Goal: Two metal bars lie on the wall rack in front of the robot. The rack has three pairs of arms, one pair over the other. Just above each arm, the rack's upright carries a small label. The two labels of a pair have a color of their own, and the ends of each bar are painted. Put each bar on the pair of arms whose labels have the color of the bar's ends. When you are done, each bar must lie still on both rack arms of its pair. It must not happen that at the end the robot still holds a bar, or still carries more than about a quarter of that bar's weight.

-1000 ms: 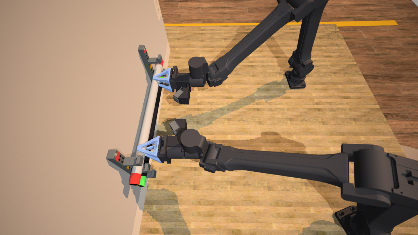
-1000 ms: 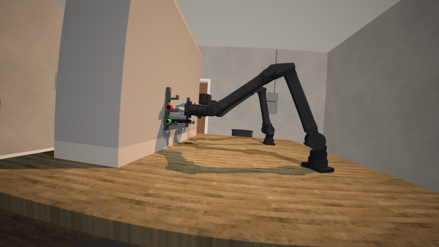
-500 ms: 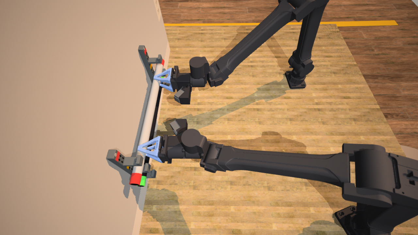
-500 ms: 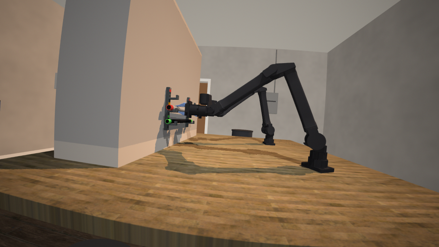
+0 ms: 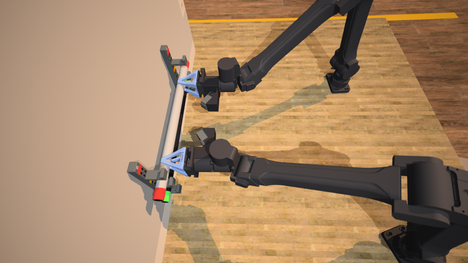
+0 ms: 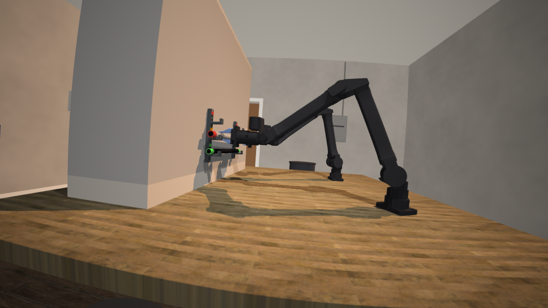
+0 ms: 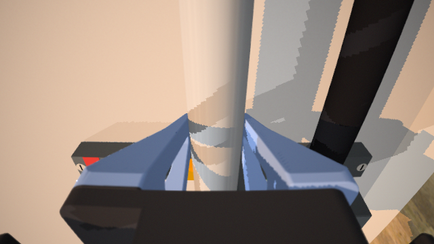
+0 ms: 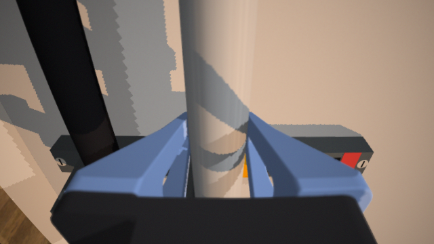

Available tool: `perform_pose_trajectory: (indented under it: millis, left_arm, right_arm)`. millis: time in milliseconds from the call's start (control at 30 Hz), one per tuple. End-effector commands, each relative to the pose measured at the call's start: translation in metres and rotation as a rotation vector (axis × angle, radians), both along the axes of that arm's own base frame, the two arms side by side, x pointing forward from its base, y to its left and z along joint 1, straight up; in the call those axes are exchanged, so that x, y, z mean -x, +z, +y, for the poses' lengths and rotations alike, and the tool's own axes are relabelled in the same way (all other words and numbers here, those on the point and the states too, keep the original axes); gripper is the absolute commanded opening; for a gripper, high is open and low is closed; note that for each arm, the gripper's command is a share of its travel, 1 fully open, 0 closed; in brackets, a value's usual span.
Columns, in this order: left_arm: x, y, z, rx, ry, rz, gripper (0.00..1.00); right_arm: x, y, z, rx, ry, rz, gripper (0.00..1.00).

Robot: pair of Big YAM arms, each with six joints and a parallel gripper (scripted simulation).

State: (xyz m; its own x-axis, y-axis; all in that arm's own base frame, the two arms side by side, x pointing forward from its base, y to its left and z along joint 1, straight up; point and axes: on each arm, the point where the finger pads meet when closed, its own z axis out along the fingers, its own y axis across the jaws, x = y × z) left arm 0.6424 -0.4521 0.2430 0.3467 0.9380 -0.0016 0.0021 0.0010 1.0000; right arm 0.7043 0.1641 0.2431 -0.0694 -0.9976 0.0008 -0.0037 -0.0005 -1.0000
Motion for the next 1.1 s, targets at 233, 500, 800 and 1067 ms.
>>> perform_pose_trajectory:
  millis: [233,500,800,1067]
  left_arm:
    - [-0.001,0.019,0.002,0.044,0.01,-0.021,0.0]
    - [-0.001,0.019,0.001,0.044,0.01,-0.021,0.0]
    - [-0.002,0.019,0.001,0.044,0.01,-0.021,0.0]
    - [-0.002,0.019,0.0,0.044,0.01,-0.021,0.0]
  right_arm:
    - [-0.001,0.017,-0.004,-0.028,-0.005,-0.035,0.0]
    - [-0.004,0.017,-0.005,-0.028,-0.005,-0.035,0.0]
    - [-0.009,0.017,-0.006,-0.028,-0.005,-0.035,0.0]
    - [-0.013,0.017,-0.007,-0.028,-0.005,-0.035,0.0]
